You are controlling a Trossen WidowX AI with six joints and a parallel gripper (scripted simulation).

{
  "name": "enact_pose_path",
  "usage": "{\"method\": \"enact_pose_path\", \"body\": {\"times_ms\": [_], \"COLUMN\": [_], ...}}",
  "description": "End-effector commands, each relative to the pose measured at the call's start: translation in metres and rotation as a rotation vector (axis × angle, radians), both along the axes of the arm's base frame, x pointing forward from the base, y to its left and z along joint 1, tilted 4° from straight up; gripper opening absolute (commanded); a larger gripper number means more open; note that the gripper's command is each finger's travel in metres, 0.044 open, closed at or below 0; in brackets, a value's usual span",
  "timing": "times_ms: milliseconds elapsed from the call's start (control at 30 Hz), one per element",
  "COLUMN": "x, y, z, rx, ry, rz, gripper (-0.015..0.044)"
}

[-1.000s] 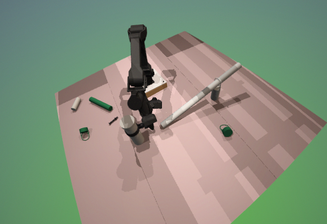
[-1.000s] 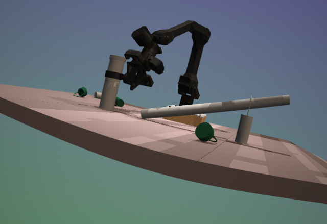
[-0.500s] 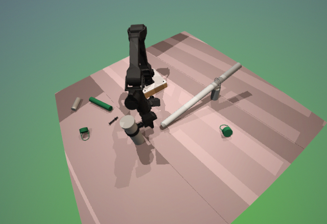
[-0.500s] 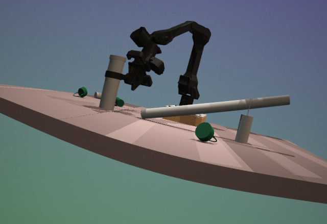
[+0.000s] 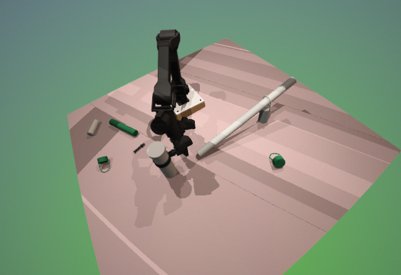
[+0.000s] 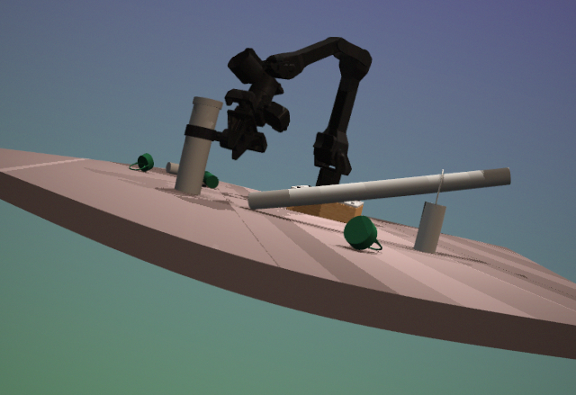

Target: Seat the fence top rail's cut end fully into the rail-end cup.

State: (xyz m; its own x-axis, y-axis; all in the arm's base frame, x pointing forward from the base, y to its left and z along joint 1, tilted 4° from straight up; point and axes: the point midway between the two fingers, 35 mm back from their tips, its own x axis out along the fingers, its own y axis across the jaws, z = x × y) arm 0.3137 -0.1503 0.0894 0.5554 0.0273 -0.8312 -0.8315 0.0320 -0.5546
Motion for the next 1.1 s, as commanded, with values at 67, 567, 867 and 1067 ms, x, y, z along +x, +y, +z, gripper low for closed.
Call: {"method": "enact_pose_path", "body": {"times_ms": [67, 567, 867, 1067], "x": [0.001, 0.001, 0.001, 0.002], "y": [-0.001, 0.000, 0.000, 0.012], "z": [0.000, 0.000, 0.000, 0.014], "rx": [0.001, 0.001, 0.001, 0.002], "ry": [0.002, 0.001, 0.001, 0.002], "rz": [-0.020, -0.017, -0.017, -0.017], "gripper": [0.0000, 0.0000, 0.0236, 0.0394]}}
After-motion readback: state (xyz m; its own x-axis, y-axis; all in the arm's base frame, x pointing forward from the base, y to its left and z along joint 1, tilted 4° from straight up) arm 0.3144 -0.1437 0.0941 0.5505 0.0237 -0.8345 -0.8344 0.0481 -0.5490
